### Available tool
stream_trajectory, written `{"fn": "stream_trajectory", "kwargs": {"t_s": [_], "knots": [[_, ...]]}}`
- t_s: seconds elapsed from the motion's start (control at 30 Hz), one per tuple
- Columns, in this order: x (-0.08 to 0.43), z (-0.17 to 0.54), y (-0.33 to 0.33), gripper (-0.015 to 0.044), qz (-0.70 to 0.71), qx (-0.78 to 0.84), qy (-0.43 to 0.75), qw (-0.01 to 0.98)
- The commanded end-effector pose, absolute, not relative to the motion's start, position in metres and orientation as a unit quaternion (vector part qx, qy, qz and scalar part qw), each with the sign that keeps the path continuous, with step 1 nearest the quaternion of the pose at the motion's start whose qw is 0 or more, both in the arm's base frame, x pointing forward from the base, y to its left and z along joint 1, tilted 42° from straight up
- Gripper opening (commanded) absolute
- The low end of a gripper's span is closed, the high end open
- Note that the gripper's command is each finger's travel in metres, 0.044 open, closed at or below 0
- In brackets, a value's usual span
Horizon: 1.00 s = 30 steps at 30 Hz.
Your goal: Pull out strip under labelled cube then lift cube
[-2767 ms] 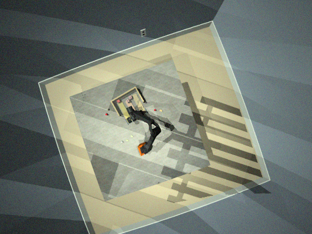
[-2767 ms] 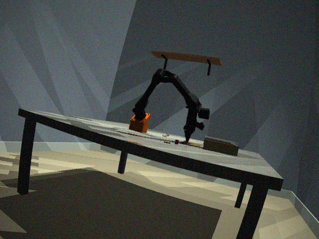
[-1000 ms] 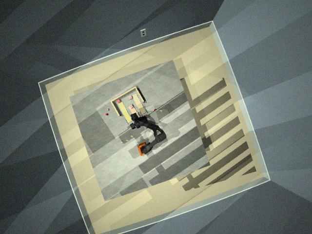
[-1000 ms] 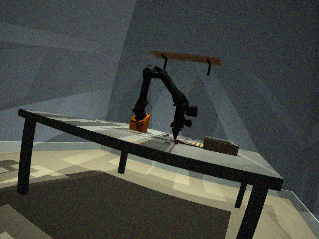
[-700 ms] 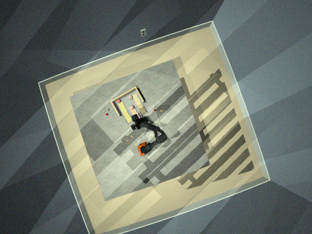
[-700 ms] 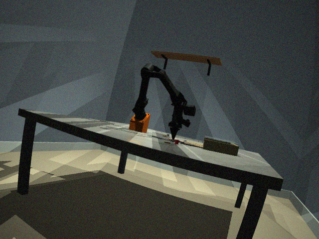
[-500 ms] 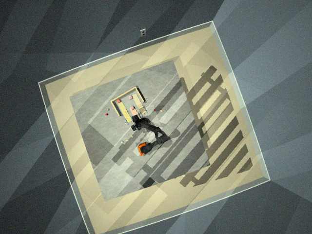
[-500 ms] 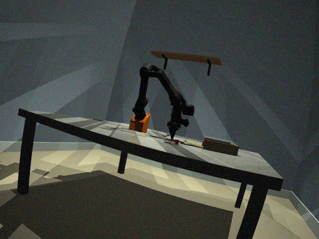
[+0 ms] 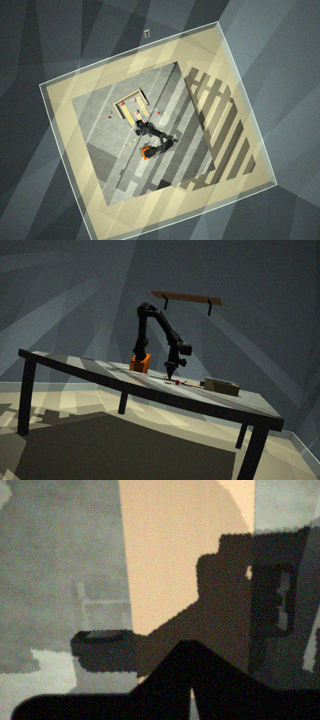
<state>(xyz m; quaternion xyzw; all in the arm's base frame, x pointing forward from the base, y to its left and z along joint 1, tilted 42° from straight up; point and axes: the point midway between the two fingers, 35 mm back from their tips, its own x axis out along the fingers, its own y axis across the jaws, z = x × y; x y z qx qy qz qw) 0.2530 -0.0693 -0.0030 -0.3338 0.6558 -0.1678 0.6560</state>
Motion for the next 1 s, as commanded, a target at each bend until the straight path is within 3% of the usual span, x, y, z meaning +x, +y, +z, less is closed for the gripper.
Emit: {"fn": "stream_trajectory", "kwargs": {"t_s": [0.0, 0.97], "knots": [[0.237, -0.007, -0.076, 0.0000, -0.170, -0.335, 0.669, 0.642], [0.215, -0.005, -0.081, 0.0000, -0.170, -0.335, 0.670, 0.641]]}}
